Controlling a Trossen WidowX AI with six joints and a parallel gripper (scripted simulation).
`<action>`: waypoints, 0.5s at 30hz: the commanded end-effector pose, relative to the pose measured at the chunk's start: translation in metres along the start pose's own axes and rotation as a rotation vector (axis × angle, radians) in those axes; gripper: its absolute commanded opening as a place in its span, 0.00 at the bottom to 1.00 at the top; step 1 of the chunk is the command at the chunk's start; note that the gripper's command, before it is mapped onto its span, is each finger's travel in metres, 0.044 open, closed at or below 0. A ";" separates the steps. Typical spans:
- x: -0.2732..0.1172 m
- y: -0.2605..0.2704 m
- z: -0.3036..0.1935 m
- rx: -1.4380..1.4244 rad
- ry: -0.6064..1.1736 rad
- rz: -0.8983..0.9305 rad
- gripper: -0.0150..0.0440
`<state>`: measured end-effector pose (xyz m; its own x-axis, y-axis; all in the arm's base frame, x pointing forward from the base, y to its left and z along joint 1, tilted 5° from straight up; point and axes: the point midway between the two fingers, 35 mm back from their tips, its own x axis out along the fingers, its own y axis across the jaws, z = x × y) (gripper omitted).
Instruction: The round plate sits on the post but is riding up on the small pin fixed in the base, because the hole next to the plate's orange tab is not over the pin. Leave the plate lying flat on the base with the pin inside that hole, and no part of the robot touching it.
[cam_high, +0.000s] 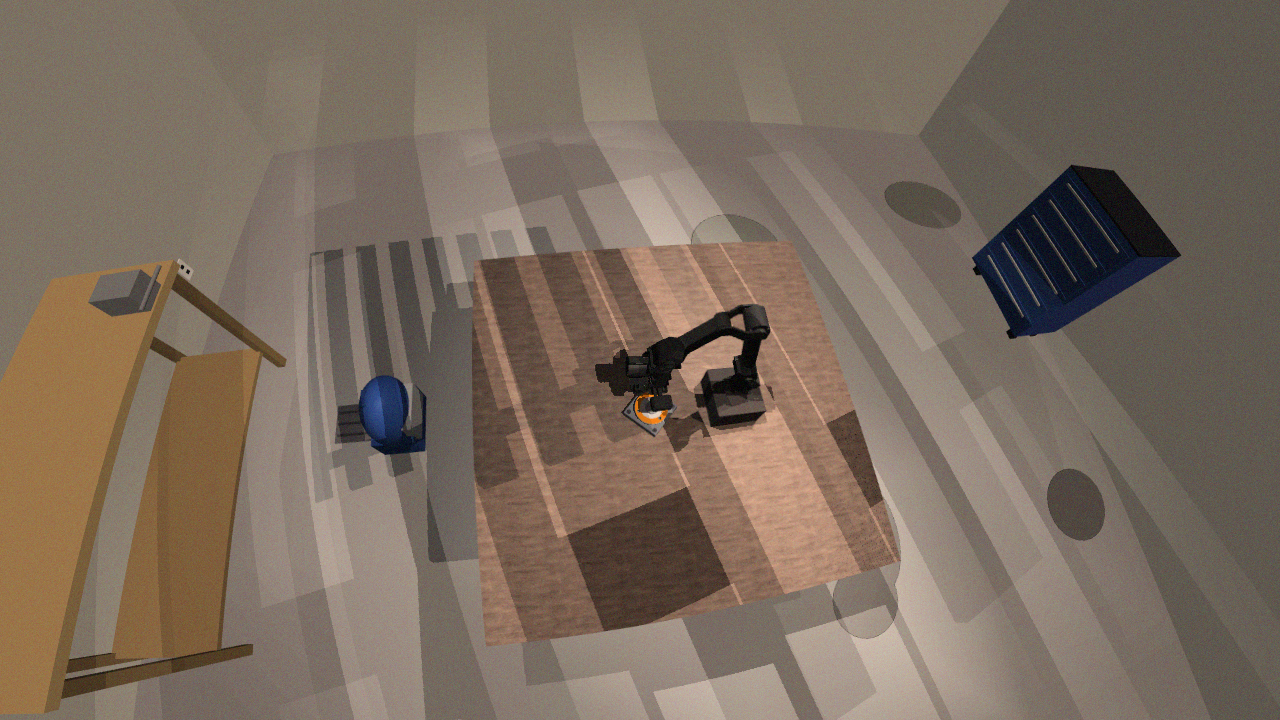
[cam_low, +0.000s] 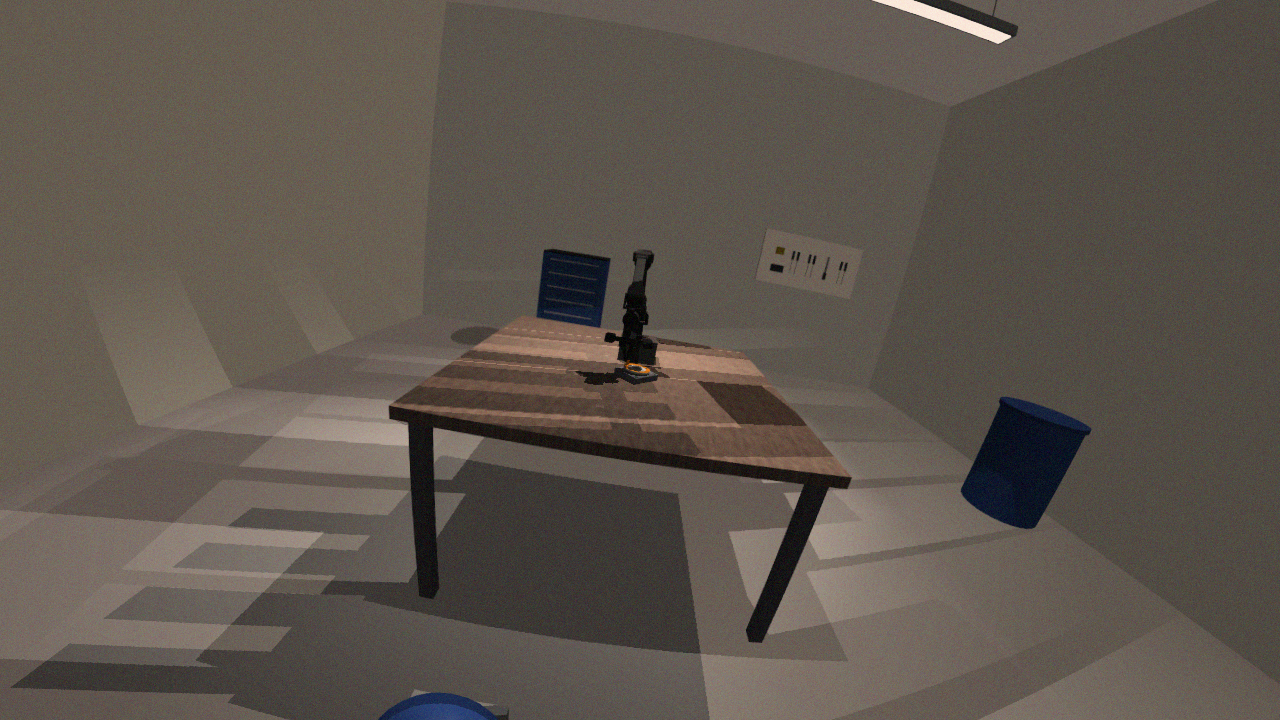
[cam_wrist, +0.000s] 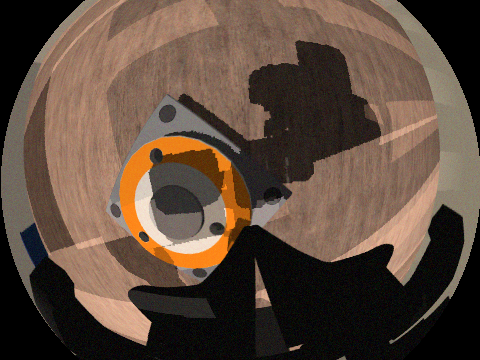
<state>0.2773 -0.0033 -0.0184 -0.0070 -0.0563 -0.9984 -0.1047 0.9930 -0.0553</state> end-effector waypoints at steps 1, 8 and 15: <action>0.003 0.002 -0.007 0.000 0.023 0.003 0.25; 0.003 0.002 -0.008 0.000 0.023 0.003 0.25; 0.003 0.002 -0.009 0.000 0.023 0.003 0.25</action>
<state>0.2757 -0.0030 -0.0182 -0.0074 -0.0564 -0.9984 -0.1046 0.9930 -0.0553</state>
